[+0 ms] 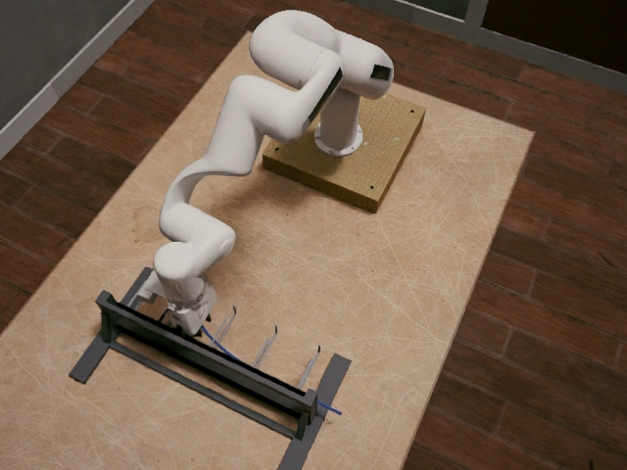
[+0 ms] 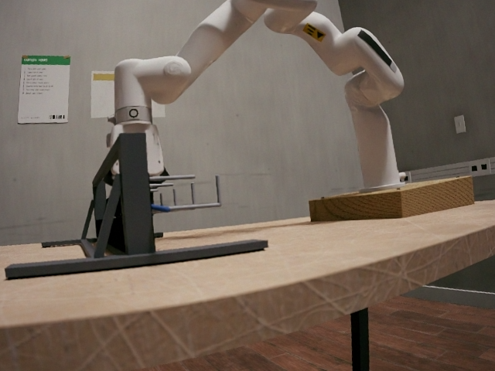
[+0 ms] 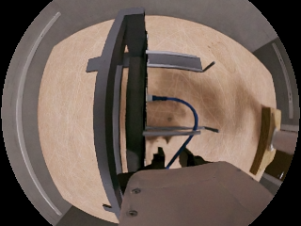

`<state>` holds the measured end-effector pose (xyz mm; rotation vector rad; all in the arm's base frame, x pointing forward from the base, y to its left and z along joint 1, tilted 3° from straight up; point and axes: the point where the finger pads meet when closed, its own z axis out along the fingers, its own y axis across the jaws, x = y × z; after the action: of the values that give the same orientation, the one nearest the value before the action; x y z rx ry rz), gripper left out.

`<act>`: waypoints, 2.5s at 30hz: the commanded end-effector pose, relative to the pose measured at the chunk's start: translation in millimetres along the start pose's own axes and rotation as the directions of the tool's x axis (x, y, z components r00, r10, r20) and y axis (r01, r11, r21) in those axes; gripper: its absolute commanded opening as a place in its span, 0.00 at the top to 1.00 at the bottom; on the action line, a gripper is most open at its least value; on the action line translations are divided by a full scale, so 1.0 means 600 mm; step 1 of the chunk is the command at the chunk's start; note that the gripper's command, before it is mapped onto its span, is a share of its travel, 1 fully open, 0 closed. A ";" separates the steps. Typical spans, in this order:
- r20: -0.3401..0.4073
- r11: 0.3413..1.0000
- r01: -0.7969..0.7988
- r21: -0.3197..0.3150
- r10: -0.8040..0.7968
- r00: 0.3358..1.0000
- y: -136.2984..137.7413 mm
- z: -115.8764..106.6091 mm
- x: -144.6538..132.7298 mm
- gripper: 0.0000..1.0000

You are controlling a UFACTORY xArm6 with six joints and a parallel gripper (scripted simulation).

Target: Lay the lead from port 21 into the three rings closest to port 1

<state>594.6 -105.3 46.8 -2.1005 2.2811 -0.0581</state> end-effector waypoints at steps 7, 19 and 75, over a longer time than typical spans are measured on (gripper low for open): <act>-0.001 1.000 0.000 0.005 0.000 1.000 -0.003 -0.004 0.000 0.67; -0.001 1.000 0.000 0.005 0.000 1.000 -0.003 -0.007 0.000 0.67; -0.001 1.000 0.000 0.005 0.000 1.000 -0.002 -0.154 0.000 1.00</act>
<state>589.5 -105.3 136.5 -2.1006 2.2812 -0.0581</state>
